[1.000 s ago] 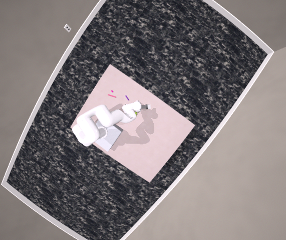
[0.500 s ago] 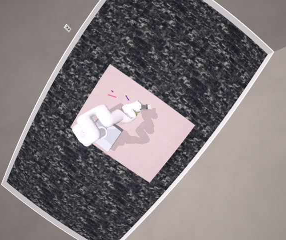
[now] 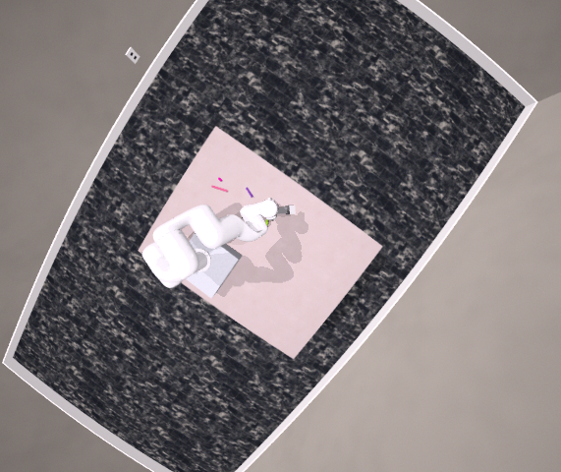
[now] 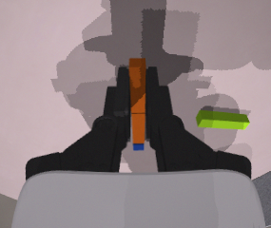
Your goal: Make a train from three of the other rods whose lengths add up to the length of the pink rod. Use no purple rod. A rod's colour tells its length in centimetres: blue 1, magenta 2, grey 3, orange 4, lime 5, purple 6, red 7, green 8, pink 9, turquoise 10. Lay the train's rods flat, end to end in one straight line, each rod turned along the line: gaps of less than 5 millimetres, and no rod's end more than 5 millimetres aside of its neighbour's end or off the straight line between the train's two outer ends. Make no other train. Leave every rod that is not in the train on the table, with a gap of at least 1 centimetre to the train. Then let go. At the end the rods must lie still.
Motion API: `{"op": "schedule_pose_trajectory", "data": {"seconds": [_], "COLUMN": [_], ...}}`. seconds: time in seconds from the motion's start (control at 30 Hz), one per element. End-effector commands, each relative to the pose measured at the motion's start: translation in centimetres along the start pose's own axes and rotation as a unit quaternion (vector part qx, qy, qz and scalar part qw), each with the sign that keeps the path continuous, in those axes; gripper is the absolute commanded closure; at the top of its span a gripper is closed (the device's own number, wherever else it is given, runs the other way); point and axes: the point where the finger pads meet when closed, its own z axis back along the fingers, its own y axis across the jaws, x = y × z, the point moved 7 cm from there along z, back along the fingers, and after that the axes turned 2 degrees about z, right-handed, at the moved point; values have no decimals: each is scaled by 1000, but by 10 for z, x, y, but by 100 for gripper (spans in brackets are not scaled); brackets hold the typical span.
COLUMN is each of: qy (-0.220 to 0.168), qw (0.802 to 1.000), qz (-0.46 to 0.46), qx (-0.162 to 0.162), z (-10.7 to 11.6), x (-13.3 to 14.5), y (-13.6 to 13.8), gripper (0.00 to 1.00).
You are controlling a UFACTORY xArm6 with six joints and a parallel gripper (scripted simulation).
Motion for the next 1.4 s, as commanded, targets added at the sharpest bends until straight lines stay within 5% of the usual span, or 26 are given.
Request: {"op": "schedule_pose_trajectory", "data": {"seconds": [0.0,1.07,1.37], "qy": [2,2,2], "qw": [1000,1000,1000], "qz": [0,0,0], "qx": [-1,-1,-1], "z": [1,1,1], "x": [-1,-1,-1], "y": [-1,-1,-1], "gripper": [96,96,84]}}
